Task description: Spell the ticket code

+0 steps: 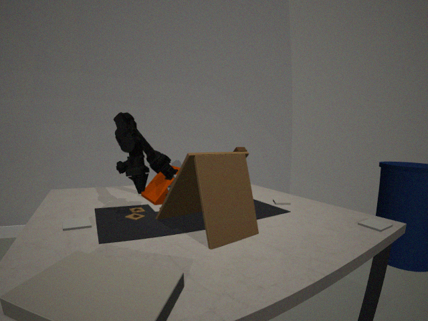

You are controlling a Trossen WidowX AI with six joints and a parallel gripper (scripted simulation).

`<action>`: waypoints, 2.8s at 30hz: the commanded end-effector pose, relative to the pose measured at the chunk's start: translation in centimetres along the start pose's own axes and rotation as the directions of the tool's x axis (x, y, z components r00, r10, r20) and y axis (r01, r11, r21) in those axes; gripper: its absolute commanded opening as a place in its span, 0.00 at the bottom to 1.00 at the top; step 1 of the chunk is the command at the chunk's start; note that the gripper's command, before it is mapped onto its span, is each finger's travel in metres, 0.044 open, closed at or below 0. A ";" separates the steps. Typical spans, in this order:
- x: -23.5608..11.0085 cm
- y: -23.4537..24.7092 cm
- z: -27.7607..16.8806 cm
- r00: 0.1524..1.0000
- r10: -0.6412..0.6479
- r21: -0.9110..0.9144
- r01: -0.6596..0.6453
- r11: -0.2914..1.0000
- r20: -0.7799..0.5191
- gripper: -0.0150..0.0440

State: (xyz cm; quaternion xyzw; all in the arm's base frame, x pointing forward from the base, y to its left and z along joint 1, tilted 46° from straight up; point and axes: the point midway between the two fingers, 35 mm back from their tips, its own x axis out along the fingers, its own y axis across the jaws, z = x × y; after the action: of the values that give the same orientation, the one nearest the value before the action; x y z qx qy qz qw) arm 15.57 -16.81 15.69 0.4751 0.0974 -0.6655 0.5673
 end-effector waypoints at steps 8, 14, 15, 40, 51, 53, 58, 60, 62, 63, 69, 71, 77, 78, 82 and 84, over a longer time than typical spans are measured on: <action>2.8 -5.7 3.7 0.985 -0.094 0.876 -0.084 0.475 0.145 0.83; 2.9 -5.7 3.6 0.985 -0.094 0.876 -0.084 0.475 0.145 0.83; 2.9 -5.7 3.6 0.985 -0.094 0.876 -0.084 0.475 0.145 0.83; 6.2 -6.1 3.9 0.985 -0.094 0.876 -0.085 0.475 0.146 0.83; 7.0 -6.1 4.0 0.985 -0.094 0.876 -0.085 0.475 0.146 0.83; 7.3 -6.2 4.0 0.985 -0.094 0.876 -0.085 0.475 0.147 0.83; 8.0 -6.2 4.1 0.985 -0.094 0.876 -0.085 0.475 0.147 0.83; 8.0 -6.3 4.2 0.985 -0.094 0.876 -0.085 0.476 0.147 0.83; 8.0 -6.3 4.2 0.985 -0.094 0.876 -0.085 0.476 0.147 0.83; 8.0 -6.3 4.2 0.985 -0.094 0.876 -0.085 0.476 0.147 0.83; 8.0 -6.3 4.2 0.985 -0.094 0.876 -0.085 0.476 0.147 0.83; 8.0 -6.3 4.2 0.985 -0.094 0.876 -0.085 0.476 0.147 0.83; 8.0 -6.3 4.1 0.985 -0.094 0.876 -0.085 0.476 0.147 0.81; 8.0 -6.3 4.1 0.985 -0.094 0.876 -0.085 0.476 0.147 0.80; 8.0 -6.3 4.1 0.985 -0.094 0.876 -0.085 0.476 0.147 0.75; 8.0 -6.3 4.1 0.985 -0.094 0.876 -0.085 0.476 0.147 0.73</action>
State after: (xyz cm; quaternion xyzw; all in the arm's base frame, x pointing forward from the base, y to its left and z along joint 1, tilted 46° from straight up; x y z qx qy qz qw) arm 8.82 -22.78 9.43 0.6376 -0.3090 -0.6611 0.2468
